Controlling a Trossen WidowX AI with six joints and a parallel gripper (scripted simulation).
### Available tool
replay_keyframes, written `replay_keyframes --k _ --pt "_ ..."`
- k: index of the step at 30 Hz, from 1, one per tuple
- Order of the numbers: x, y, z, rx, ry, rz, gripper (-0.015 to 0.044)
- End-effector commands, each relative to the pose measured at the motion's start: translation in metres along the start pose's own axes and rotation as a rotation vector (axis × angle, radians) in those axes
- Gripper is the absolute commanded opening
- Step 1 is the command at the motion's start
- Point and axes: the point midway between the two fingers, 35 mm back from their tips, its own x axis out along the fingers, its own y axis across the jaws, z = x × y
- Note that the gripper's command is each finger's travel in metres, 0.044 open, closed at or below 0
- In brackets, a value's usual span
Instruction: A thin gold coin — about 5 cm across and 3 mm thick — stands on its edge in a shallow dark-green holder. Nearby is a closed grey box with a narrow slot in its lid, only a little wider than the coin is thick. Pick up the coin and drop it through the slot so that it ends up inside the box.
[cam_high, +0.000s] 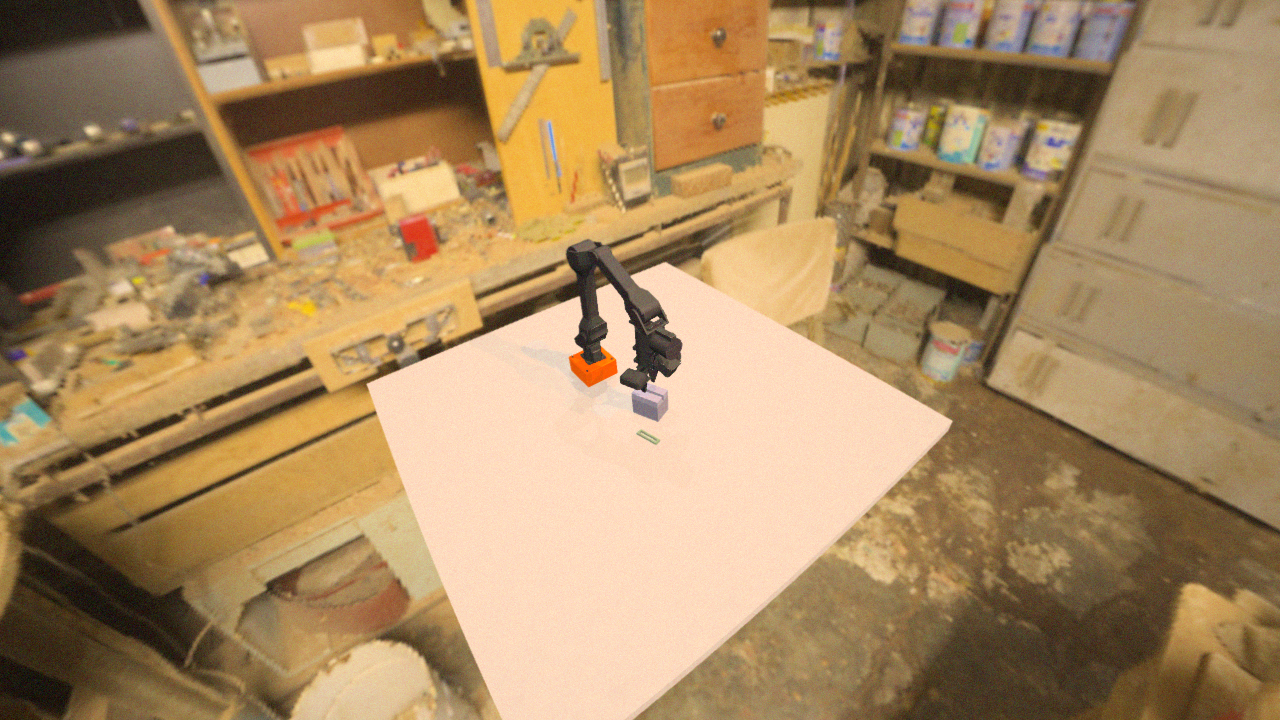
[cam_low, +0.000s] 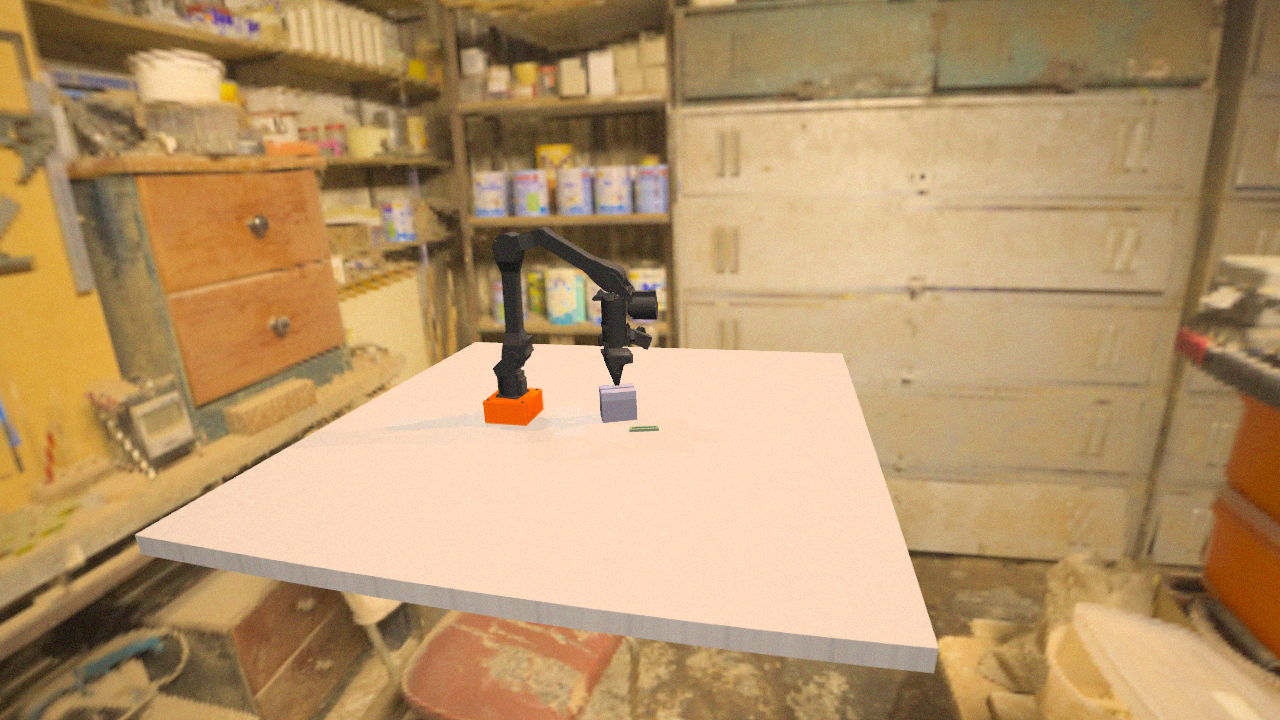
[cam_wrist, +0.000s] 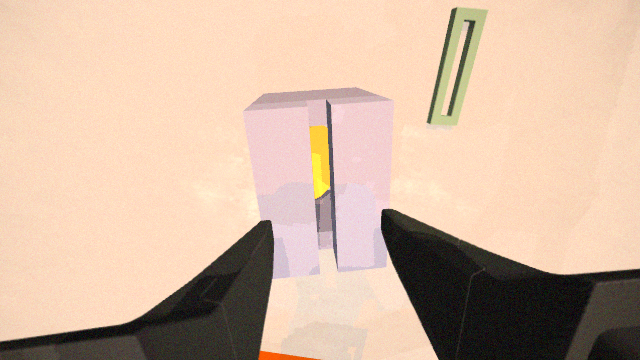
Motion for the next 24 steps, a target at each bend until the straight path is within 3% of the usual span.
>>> replay_keyframes --k 1,4,7,24 --pt "-0.012 0.0 0.002 0.0 -0.008 -0.003 0.0292" --pt "-0.017 0.0 0.001 0.0 -0.008 -0.003 0.0371" --pt "-0.049 0.001 -0.002 0.0 -0.002 -0.001 0.044" --pt "-0.058 0.001 -0.003 0.0 -0.001 0.0 0.044"
